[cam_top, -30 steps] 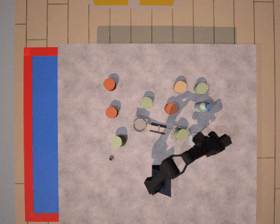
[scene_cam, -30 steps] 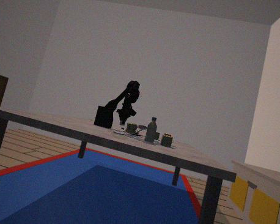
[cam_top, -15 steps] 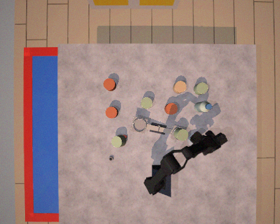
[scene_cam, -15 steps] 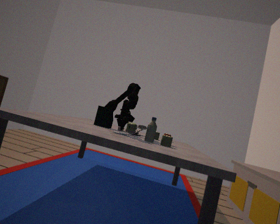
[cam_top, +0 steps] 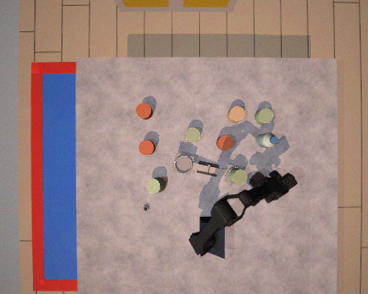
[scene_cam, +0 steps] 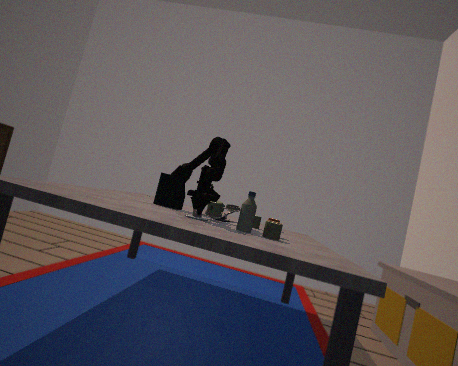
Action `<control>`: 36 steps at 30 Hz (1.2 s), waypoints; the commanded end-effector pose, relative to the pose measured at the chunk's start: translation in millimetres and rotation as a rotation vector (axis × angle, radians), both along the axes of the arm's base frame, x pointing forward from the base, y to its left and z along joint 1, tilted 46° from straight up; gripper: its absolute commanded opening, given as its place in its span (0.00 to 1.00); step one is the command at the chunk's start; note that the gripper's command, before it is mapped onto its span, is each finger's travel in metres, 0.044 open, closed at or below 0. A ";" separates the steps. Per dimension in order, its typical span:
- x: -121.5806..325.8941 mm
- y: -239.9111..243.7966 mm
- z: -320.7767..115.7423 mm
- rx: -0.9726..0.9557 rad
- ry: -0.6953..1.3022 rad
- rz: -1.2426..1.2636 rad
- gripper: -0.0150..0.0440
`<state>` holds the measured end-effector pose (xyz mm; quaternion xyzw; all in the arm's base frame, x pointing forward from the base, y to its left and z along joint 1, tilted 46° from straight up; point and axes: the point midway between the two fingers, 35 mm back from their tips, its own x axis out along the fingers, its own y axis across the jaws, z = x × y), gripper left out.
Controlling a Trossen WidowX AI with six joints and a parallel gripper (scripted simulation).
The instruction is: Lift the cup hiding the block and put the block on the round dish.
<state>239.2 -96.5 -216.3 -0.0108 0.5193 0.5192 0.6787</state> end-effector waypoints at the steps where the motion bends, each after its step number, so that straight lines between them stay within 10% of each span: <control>1: 0.2 -0.2 0.3 0.000 -0.001 0.001 0.43; 14: 2.1 -9.4 9.0 0.000 -0.001 0.000 1.00; 36: 6.1 -73.3 76.1 -0.003 0.000 -0.014 1.00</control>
